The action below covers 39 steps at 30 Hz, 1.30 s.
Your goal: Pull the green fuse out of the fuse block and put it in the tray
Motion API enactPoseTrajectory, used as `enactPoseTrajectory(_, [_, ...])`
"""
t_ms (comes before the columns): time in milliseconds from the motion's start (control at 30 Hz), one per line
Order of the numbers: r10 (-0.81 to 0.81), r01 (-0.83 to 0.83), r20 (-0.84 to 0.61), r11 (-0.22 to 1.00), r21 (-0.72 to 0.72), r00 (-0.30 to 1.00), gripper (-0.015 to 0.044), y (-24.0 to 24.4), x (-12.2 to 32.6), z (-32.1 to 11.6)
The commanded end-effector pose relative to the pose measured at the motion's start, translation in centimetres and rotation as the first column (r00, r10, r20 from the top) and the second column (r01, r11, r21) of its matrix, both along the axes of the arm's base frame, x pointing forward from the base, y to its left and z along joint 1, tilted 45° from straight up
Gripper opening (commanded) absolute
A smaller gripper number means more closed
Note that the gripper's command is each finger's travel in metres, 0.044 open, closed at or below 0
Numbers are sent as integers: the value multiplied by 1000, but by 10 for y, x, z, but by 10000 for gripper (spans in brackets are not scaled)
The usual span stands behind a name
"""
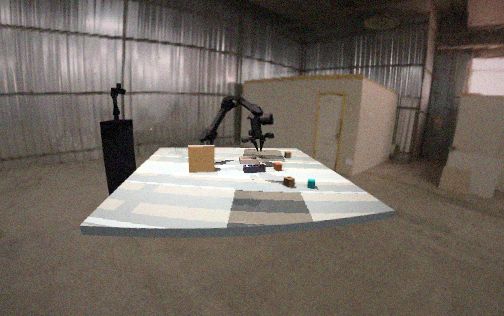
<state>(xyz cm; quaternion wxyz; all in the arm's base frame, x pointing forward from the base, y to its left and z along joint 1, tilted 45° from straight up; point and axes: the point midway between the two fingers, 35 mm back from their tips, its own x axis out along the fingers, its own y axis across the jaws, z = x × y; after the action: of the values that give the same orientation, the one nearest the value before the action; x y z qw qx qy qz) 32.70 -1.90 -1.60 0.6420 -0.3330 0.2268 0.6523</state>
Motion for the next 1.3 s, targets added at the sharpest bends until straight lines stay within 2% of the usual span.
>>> enactPoseTrajectory(0, [186,-185,-51,983,21,981,72,50,-25,-25])
enactPoseTrajectory(1267, [199,-198,-55,980,25,979,72,77,-39,-43])
